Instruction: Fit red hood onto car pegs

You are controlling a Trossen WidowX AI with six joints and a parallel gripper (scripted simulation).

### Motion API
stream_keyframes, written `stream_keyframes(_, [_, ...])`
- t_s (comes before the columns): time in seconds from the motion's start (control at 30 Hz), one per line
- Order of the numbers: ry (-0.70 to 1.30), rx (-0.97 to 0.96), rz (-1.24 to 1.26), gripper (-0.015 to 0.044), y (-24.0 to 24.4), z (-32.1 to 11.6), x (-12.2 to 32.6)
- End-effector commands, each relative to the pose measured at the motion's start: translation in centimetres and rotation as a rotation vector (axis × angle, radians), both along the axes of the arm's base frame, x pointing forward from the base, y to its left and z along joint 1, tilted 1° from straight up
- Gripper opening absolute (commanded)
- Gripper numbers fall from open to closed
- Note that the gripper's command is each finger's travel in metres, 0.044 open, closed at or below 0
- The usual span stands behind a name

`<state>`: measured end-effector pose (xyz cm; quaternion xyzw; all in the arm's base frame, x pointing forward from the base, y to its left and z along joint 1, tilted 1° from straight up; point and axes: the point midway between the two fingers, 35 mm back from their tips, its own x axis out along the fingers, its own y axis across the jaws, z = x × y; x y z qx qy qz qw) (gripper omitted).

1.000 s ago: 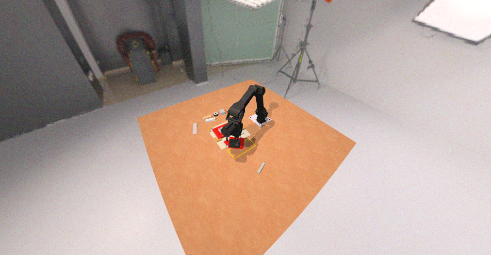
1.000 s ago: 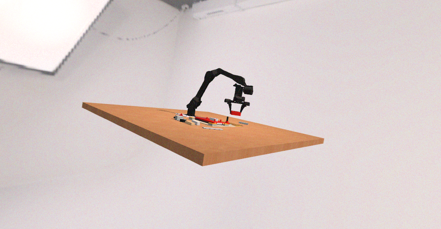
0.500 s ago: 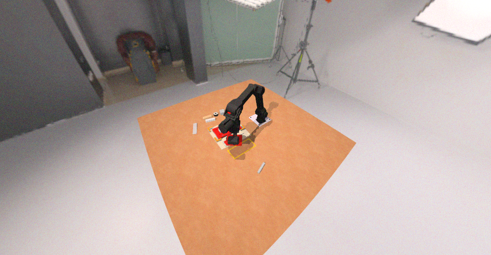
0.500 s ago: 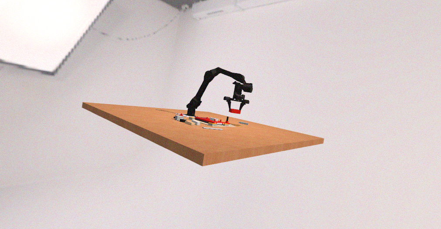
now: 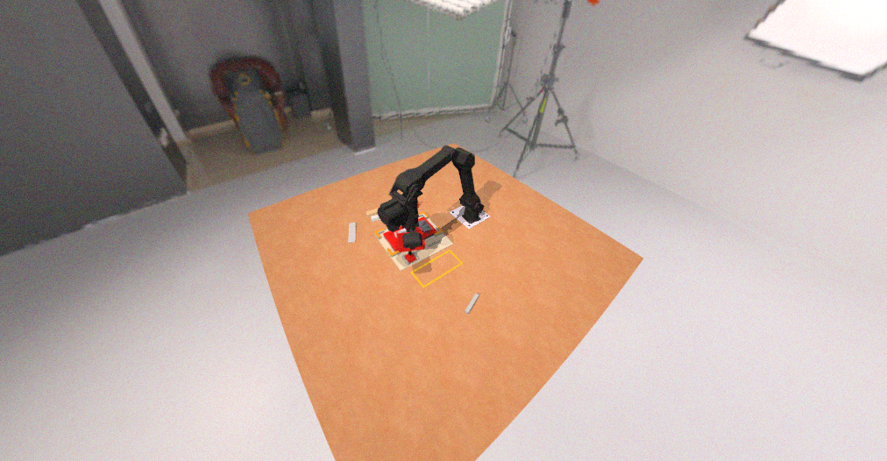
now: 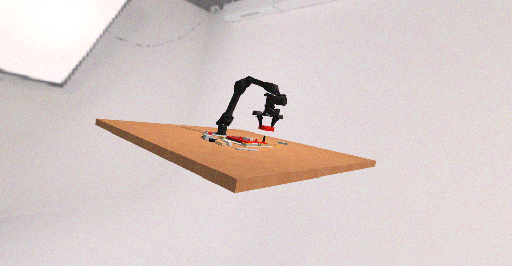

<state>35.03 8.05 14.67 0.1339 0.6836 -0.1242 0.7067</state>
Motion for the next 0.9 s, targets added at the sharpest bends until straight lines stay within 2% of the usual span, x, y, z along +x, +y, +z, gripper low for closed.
stream_keyframes(0.0, [-0.005,-0.003,0.069,0.0,-2.0,0.1,0.1])
stream_keyframes(0.67, [-0.003,-0.025,0.389,0.0,-10.9,0.1,-1.4])
stream_keyframes(0.87, [-0.002,-0.026,0.412,0.0,-11.5,0.1,-1.6])
